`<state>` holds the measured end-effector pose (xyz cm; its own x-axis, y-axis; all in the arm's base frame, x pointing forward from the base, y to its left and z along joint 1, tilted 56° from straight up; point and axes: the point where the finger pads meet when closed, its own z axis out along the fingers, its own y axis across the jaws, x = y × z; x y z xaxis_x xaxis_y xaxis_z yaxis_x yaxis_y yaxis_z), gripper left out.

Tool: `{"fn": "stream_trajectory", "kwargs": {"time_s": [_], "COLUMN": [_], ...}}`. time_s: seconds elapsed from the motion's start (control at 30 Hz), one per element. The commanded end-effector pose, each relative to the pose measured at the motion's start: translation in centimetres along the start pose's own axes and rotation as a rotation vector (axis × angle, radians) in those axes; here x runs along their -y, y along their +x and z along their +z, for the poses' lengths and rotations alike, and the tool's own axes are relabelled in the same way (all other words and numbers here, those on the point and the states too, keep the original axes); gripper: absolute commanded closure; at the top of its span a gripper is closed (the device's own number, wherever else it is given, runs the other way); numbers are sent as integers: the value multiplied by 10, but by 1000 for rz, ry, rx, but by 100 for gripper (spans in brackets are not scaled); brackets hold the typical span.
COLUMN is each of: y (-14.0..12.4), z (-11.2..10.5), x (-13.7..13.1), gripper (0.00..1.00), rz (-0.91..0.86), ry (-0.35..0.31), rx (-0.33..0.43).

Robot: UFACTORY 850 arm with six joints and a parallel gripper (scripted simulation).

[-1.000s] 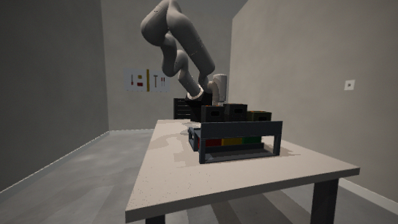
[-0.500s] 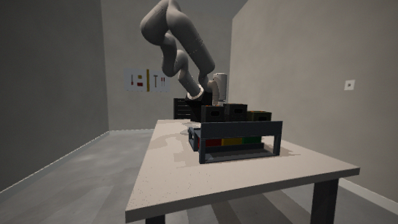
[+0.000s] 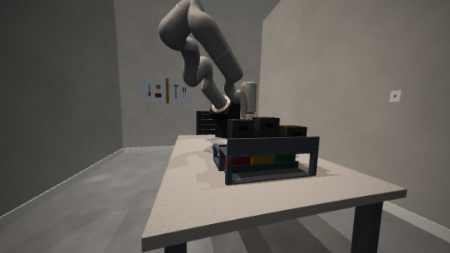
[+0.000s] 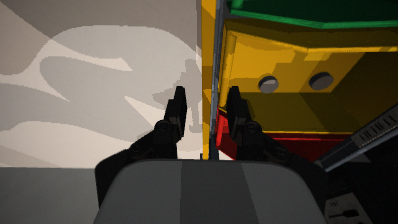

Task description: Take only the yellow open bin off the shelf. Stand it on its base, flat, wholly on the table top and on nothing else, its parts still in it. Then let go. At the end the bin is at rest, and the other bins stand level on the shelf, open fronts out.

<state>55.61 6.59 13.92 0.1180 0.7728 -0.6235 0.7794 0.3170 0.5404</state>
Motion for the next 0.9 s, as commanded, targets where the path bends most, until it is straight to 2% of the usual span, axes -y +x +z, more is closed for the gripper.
{"fn": "stream_trajectory", "kwargs": {"time_s": [0.0,0.87], "y": [0,0], "z": [0,-3], "x": [0,0], "gripper": [53,53], "rz": [0,0], "ry": [-1,-1], "rx": [0,0]}}
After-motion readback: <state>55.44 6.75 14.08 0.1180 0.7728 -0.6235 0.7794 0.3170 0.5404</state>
